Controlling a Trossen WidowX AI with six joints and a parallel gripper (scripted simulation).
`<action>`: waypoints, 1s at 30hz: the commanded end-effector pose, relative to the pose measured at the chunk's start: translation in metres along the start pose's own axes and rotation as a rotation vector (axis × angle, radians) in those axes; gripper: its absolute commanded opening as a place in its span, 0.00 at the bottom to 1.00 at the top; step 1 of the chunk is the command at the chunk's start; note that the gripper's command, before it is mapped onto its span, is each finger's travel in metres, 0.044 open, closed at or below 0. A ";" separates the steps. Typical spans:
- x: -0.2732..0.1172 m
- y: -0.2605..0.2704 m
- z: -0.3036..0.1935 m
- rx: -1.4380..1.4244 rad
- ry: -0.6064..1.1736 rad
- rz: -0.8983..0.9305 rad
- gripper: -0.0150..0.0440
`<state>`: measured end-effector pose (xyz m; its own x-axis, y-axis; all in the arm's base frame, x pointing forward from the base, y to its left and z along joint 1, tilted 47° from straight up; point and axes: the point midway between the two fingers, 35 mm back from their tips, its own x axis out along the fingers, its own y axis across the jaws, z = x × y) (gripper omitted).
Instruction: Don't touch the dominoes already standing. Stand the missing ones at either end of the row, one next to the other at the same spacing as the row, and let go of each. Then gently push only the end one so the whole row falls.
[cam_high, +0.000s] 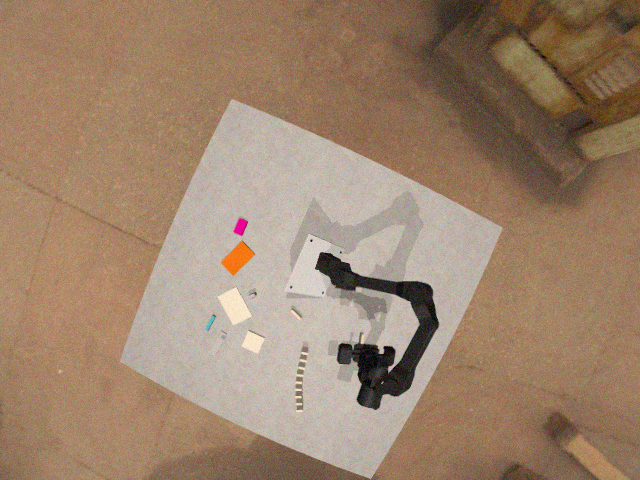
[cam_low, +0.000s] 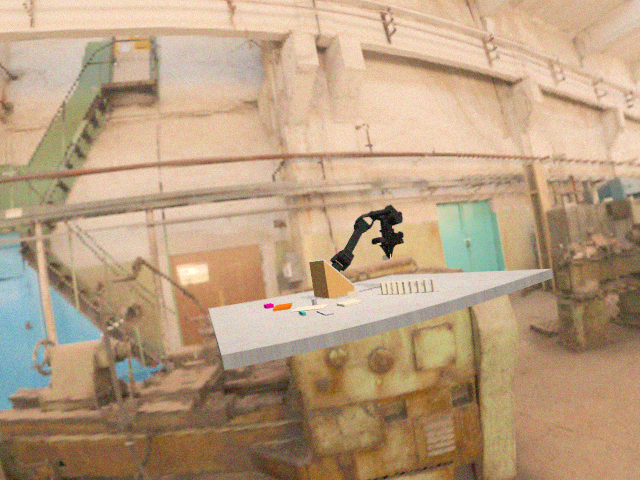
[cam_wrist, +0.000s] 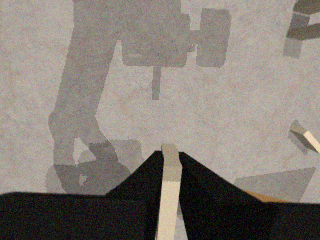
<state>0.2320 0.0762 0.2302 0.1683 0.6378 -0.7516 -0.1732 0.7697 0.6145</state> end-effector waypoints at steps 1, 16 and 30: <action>0.011 -0.006 -0.003 -0.038 -0.011 -0.068 0.29; 0.042 -0.017 0.003 -0.214 -0.184 -0.318 0.29; 0.054 -0.010 0.014 -0.306 -0.469 -0.437 0.29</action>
<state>0.2560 0.1011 0.1892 0.6325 0.2872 -0.7193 -0.2637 0.9531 0.1486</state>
